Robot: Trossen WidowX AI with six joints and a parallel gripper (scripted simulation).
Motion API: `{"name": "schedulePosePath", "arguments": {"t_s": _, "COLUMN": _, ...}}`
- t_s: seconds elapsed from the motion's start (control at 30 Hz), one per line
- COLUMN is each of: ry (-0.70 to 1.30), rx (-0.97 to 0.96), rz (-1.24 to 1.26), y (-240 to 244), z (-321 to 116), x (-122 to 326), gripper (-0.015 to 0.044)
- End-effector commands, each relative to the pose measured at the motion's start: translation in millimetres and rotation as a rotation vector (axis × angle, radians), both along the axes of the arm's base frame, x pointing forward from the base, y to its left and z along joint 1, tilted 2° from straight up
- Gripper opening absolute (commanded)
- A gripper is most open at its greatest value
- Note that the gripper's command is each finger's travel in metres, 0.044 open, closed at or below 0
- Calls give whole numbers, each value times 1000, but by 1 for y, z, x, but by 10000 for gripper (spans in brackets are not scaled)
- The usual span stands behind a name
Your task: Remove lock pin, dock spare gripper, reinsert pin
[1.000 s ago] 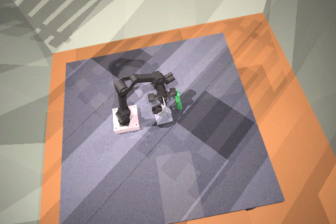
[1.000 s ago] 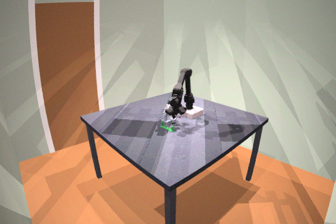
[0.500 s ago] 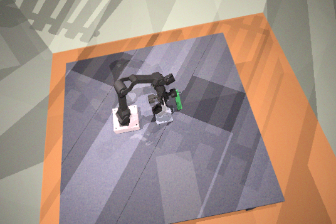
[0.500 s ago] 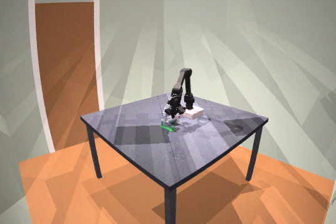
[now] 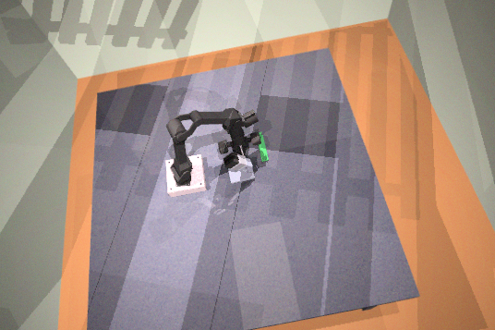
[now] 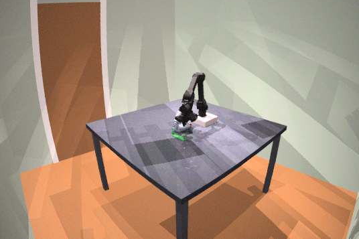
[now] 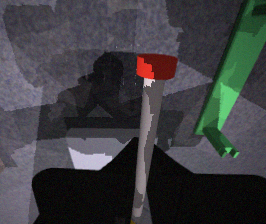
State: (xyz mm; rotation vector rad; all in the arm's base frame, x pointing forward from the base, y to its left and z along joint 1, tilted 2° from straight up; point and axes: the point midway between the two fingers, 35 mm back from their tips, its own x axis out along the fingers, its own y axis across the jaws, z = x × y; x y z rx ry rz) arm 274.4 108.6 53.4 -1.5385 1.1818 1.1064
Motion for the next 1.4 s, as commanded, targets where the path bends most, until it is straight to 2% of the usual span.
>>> {"name": "schedulePosePath", "arguments": {"t_s": 0.0, "ry": 0, "rx": -6, "rz": 2, "y": -4, "z": -1, "x": 0, "gripper": 0}}
{"name": "schedulePosePath", "arguments": {"t_s": 1.17, "ry": -11, "rx": -4, "rz": 2, "y": -21, "z": -1, "x": 3, "gripper": 0}}
{"name": "schedulePosePath", "arguments": {"t_s": 1.37, "ry": -12, "rx": 2, "rz": -1, "y": -19, "z": -1, "x": 3, "gripper": 157}}
